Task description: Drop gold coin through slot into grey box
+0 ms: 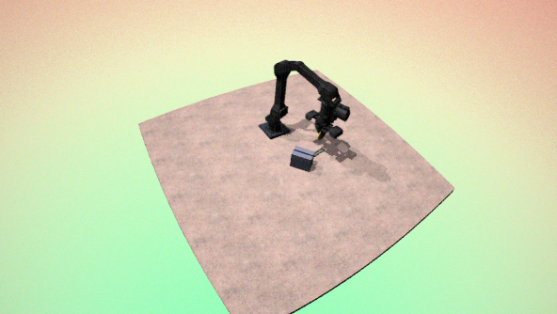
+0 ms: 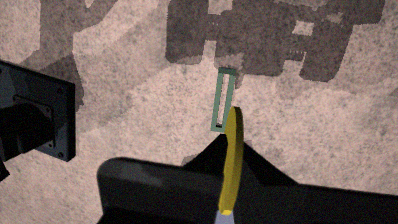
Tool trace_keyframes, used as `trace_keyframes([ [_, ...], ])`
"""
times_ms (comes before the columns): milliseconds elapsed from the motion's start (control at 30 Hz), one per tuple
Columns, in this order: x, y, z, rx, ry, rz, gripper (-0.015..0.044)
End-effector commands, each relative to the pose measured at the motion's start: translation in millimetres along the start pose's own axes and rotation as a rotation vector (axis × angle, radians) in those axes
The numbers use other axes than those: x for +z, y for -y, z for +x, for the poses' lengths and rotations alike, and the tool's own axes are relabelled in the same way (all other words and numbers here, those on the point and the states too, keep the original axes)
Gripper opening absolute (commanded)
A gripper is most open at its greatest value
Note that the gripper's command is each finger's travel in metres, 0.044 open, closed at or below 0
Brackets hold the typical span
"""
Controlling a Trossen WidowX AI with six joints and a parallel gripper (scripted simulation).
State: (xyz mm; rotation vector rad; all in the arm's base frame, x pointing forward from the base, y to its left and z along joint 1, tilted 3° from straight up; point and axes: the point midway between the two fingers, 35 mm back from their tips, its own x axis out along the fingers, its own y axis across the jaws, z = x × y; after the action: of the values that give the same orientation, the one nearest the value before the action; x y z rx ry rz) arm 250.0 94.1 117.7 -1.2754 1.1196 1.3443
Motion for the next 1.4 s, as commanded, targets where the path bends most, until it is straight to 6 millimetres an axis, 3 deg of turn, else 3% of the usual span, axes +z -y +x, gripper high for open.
trace_keyframes([
  [0,-0.7,-1.0,-7.4,-0.001,-0.003,-0.005,0.0000],
  [133,-0.9,-0.9,-7.9,-0.001,-0.003,0.047,0.0000],
  [1133,-4.9,1.5,-8.5,-0.003,-0.002,1.085,0.0000],
  [1367,-6.7,2.0,-8.6,-0.003,-0.002,1.108,0.0000],
])
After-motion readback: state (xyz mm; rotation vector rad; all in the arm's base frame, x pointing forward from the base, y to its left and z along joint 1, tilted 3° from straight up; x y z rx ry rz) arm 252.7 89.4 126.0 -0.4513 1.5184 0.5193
